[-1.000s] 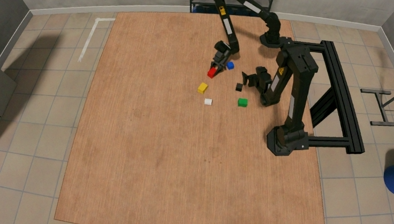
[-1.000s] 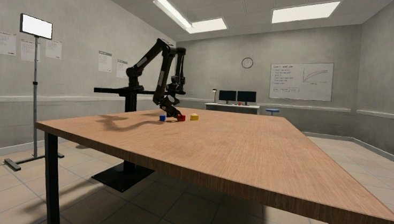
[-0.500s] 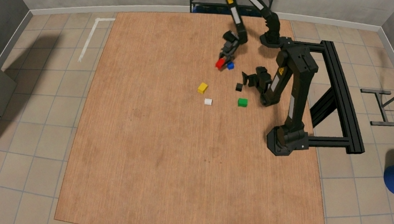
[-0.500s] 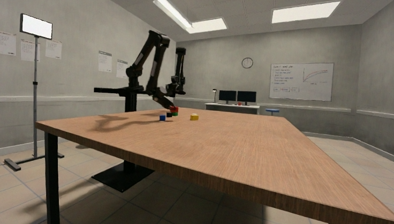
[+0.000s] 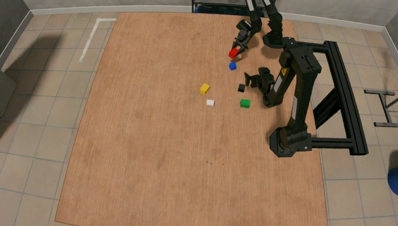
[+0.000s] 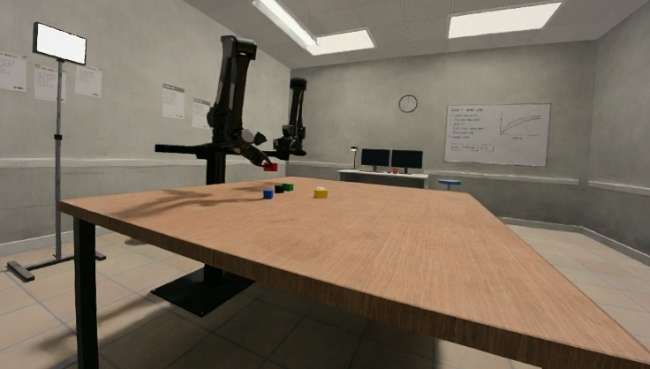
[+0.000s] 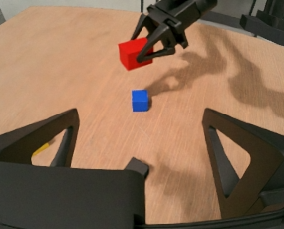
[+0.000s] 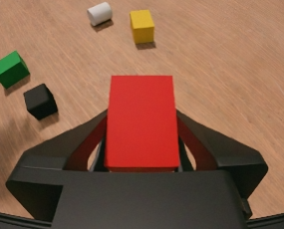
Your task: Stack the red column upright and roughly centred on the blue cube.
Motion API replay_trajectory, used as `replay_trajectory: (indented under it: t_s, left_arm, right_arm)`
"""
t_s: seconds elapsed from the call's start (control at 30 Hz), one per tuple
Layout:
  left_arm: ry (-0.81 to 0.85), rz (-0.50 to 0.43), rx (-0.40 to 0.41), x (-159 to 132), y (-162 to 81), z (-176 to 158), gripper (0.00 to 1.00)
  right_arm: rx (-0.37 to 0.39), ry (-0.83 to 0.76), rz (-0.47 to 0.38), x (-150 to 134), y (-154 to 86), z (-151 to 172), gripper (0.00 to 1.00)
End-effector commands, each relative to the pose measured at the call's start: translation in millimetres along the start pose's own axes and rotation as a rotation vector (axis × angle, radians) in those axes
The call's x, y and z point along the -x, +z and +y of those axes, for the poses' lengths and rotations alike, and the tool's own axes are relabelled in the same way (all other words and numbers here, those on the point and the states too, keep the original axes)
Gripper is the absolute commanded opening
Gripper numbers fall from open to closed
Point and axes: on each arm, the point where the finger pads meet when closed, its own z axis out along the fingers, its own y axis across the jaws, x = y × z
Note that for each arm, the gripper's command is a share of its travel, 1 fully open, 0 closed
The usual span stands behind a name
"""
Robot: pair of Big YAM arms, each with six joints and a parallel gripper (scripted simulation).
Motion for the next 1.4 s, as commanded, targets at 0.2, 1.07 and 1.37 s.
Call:
replay_trajectory:
  t_s: [0.2, 1.07, 1.37]
  left_arm:
    - [0.001, -0.024, -0.001, 7, 0, 0, 1.00]
    - [0.001, -0.024, -0.001, 7, 0, 0, 1.00]
    - [0.001, -0.024, -0.001, 7, 0, 0, 1.00]
  right_arm:
    - [0.040, -0.002, 0.011, 4, -7, 14, 0.35]
    - [0.020, 0.065, 1.094, -3, -6, 18, 0.35]
    - [-0.001, 0.032, 1.425, -3, -8, 11, 0.35]
